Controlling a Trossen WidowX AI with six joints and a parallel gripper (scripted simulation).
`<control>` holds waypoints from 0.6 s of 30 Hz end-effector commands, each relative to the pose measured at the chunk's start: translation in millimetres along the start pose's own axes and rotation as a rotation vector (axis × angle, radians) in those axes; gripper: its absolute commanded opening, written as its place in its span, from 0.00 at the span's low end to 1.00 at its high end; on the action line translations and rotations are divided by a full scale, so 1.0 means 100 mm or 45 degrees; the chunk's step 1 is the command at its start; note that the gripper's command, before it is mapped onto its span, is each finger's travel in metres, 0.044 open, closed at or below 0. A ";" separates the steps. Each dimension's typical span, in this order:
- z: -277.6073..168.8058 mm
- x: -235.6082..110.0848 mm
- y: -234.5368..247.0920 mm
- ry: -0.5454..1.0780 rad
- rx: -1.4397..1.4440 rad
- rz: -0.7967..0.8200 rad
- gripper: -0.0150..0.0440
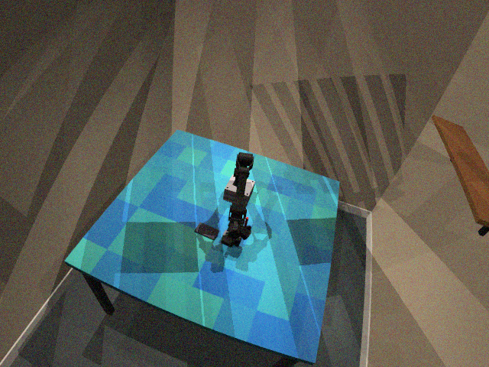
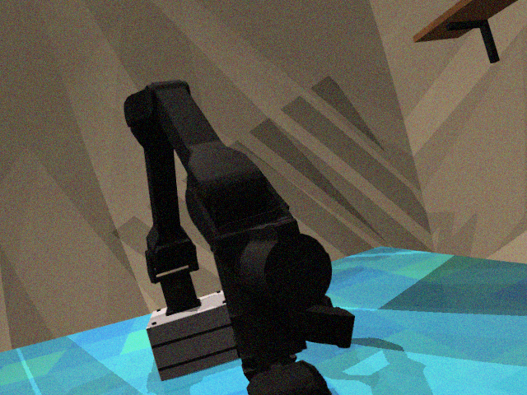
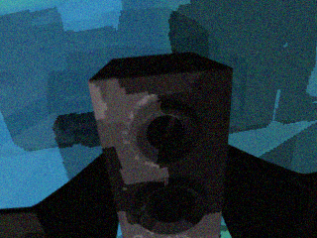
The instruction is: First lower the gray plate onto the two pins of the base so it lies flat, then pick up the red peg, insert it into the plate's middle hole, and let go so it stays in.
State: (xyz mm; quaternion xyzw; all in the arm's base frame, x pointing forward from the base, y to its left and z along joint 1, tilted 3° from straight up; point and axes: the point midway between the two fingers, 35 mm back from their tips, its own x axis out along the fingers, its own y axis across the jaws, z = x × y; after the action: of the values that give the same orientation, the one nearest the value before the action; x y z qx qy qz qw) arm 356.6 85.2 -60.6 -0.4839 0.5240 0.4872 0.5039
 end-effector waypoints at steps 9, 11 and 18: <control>0.00 -0.04 -0.01 0.005 -0.001 0.000 0.25; 0.00 -0.10 -0.02 0.005 -0.001 -0.001 0.25; 0.02 -0.31 -0.04 0.005 -0.001 -0.001 0.25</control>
State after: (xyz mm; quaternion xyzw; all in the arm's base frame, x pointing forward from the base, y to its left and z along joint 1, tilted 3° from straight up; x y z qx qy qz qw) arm 357.5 86.6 -42.1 -0.4829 0.5267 0.4899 0.4994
